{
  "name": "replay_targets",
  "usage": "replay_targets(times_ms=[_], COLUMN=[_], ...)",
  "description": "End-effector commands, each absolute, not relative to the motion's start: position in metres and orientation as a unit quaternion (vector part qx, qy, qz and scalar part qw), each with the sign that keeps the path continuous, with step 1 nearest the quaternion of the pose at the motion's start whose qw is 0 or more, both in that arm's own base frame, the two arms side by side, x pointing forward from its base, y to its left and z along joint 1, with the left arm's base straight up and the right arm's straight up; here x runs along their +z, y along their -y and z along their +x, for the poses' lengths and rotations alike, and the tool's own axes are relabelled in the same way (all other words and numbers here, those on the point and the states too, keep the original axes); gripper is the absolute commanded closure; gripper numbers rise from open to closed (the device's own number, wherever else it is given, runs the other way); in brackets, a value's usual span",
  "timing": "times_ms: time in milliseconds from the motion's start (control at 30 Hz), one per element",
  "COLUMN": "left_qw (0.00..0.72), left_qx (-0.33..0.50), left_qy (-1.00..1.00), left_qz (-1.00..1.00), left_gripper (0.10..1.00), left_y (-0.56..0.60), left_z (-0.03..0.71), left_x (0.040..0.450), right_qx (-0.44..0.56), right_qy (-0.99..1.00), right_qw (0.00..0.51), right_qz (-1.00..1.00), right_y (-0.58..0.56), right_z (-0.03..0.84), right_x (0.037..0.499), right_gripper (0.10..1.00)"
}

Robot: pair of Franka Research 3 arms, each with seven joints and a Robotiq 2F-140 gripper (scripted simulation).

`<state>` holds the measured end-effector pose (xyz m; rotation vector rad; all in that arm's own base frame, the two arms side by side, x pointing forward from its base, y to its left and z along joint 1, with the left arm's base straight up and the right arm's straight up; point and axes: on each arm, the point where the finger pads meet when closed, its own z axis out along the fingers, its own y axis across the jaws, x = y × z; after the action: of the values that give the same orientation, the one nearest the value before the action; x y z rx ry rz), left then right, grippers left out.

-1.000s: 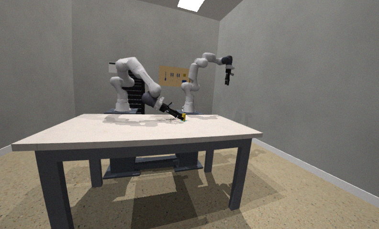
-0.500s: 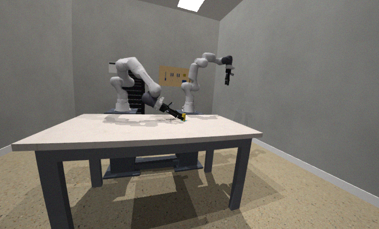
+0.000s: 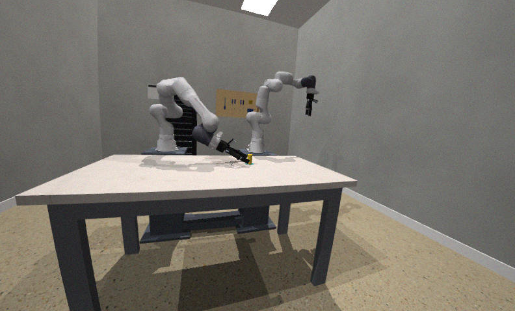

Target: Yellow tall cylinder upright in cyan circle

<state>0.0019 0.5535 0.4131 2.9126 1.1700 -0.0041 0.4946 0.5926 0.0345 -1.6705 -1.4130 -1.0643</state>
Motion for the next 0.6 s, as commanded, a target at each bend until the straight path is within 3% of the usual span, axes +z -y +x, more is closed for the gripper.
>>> replay_targets(times_ms=[0,567], left_qw=[0.001,0.001], left_qx=[-0.001,-0.001], left_qy=[-0.373,-0.373], left_qz=[0.928,0.928], left_gripper=[0.098,0.098], left_y=[-0.554,-0.554], left_z=[0.002,0.002], left_x=[0.413,0.413], right_qx=[-0.412,-0.412], right_qy=[0.544,0.544], right_qw=[0.346,0.346], right_qz=[-0.643,-0.643], right_y=[-0.587,-0.542], right_z=[0.495,0.487], right_x=[0.039,0.06], right_gripper=[0.098,0.098])
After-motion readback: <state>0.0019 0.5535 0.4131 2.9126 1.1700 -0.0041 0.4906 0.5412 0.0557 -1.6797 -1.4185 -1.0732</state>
